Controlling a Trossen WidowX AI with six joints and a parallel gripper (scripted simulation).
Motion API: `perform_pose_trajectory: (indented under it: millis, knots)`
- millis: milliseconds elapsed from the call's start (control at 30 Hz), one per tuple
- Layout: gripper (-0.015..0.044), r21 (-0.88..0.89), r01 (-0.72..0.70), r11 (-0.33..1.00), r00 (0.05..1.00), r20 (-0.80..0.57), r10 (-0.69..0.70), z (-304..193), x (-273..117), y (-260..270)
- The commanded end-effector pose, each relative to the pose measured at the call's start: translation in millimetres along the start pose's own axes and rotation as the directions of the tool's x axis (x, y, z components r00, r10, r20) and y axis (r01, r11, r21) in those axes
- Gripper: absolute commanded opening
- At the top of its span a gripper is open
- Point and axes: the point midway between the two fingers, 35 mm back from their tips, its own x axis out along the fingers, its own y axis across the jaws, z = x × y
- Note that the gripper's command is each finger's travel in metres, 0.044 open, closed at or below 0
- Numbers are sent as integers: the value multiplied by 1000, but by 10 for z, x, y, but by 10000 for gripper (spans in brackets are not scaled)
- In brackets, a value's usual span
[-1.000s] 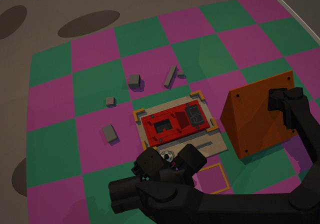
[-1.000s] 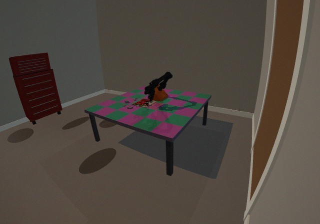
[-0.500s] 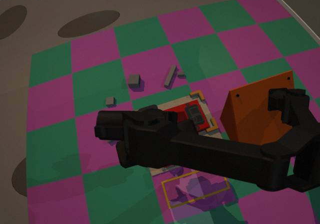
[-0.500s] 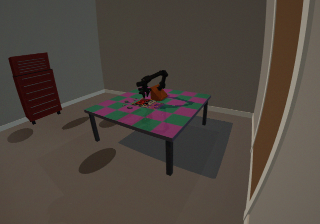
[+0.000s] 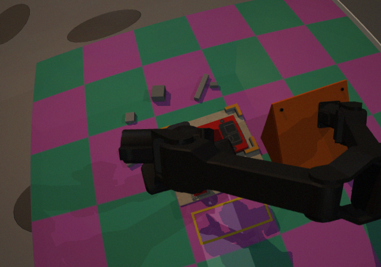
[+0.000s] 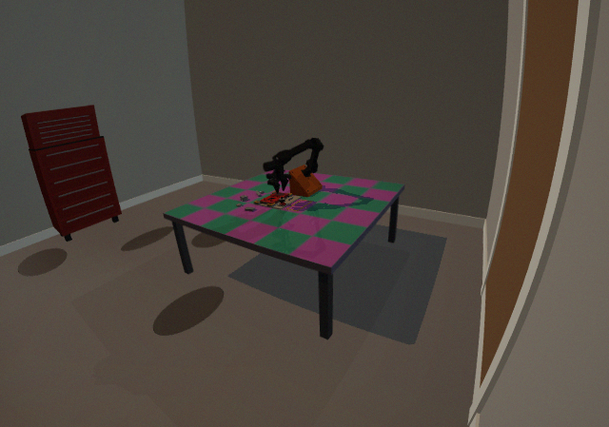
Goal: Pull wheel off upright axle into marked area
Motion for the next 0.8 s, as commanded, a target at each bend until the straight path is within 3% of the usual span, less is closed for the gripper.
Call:
perform_pose_trajectory:
  millis: [0,100,300,400,733,767]
  knots:
    - [300,12,18,1000,1000,-9,-18,-15,364,-50]
    - [300,11,18,1000,1000,-12,-18,-27,573,-79]
    - [300,12,18,1000,1000,-12,-18,-29,600,-91]
    - [221,2,24,1000,1000,-8,-24,-34,564,-80]
    - [155,2,24,1000,1000,-8,-24,-34,564,-80]
    - [128,2,24,1000,1000,-8,-24,-34,564,-80]
